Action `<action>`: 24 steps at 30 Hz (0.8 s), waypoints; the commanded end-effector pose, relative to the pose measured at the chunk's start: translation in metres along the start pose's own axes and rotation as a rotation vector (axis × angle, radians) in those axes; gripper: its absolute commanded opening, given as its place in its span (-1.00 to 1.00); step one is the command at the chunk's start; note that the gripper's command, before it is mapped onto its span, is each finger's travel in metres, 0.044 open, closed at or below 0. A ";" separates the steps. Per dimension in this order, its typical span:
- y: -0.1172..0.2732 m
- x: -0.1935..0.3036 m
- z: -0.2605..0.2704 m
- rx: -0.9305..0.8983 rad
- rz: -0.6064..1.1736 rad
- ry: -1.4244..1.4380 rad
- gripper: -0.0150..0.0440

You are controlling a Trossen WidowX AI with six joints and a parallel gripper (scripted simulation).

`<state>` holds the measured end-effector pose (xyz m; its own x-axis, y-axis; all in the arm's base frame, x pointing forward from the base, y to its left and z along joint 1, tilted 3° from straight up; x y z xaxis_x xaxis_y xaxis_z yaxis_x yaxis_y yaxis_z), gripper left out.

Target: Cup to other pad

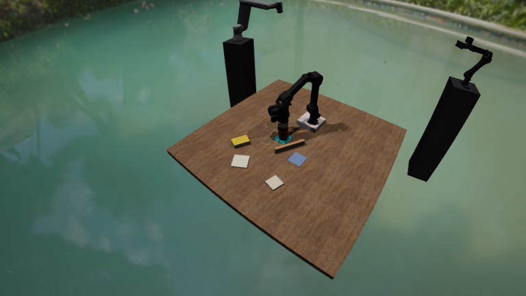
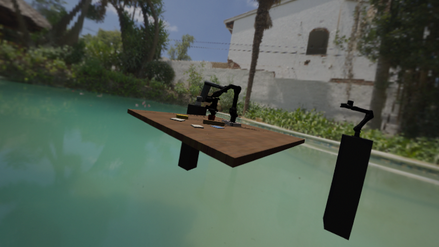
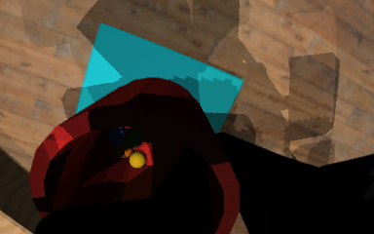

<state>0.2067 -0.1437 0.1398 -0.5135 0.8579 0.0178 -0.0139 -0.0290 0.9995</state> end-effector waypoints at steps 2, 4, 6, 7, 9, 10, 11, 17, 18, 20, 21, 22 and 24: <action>0.000 0.000 0.000 0.000 0.001 0.000 -0.14; 0.000 0.000 0.000 0.000 0.001 0.000 -0.06; 0.000 0.000 0.000 0.000 0.001 0.000 -0.06; 0.000 0.000 0.000 0.000 0.001 0.000 -0.06; 0.001 0.000 0.000 0.000 0.001 0.000 -0.06; 0.001 0.000 0.000 0.000 0.001 0.000 -0.06; 0.002 0.000 0.000 0.000 0.001 0.000 -0.06; 0.010 -0.001 0.001 0.001 0.001 0.000 -0.06; 0.011 -0.001 0.001 0.001 0.001 0.001 -0.06; 0.013 -0.001 0.001 0.001 0.001 0.001 -0.06; 0.015 -0.001 0.001 0.001 0.001 0.001 -0.06; 0.016 -0.001 0.001 0.001 0.001 0.001 -0.06; 0.018 -0.002 0.001 0.002 0.001 0.001 -0.06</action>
<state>0.2083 -0.1448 0.1551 -0.5133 0.8581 0.0168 -0.0147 -0.0284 0.9995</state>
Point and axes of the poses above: the point midway between the two fingers, 35 mm back from their tips, its own y axis back along the fingers, its own z axis across the jaws, x = y × z, the point moved 10 cm from there along y, back along the fingers, and after that the axes turned 10 degrees about y, right-handed, at the moved point
